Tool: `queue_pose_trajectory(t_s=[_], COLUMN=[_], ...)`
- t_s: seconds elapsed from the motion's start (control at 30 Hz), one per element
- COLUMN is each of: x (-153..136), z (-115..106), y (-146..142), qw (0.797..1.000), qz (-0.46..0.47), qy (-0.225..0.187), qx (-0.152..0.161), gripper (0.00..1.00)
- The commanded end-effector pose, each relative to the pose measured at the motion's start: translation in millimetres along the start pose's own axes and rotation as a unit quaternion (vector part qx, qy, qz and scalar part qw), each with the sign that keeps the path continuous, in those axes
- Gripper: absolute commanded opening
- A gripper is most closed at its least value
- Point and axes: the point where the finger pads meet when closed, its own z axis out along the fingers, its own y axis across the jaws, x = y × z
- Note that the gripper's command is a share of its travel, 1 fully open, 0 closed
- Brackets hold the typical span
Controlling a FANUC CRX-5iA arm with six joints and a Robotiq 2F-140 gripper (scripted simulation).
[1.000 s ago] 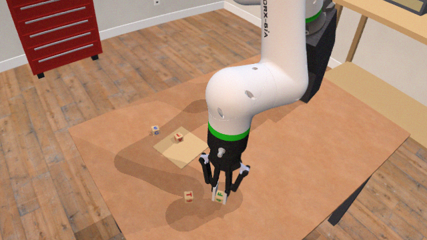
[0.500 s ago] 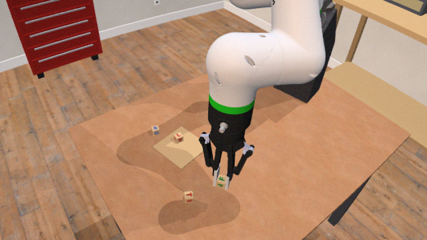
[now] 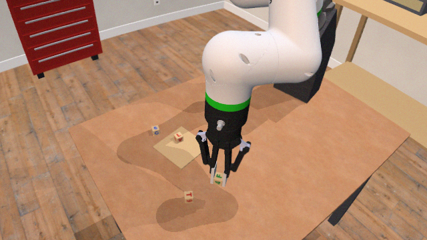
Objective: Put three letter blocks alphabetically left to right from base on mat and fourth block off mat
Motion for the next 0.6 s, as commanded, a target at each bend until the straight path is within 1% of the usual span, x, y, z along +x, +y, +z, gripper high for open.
queue_pose_trajectory(t_s=[0.0, 0.07, 0.3, 0.33, 0.4, 0.47, 0.57], x=[16, 30, 62, 66, 66, 82, 94], z=[2, 3, 4, 4, 4, 3, 2], y=[-19, -34, -69, -73, -73, -89, -100], qw=[0.999, 0.996, 0.983, 0.98, 0.98, 0.969, 0.96], qz=[-0.048, -0.089, -0.186, -0.199, -0.199, -0.245, -0.28], qy=[0.005, 0.007, 0.009, 0.009, 0.009, 0.007, 0.006], qx=[-0.004, -0.006, -0.009, -0.01, -0.01, -0.01, -0.01], gripper=[0.13, 0.13, 0.13, 0.13, 0.13, 0.13, 0.13])
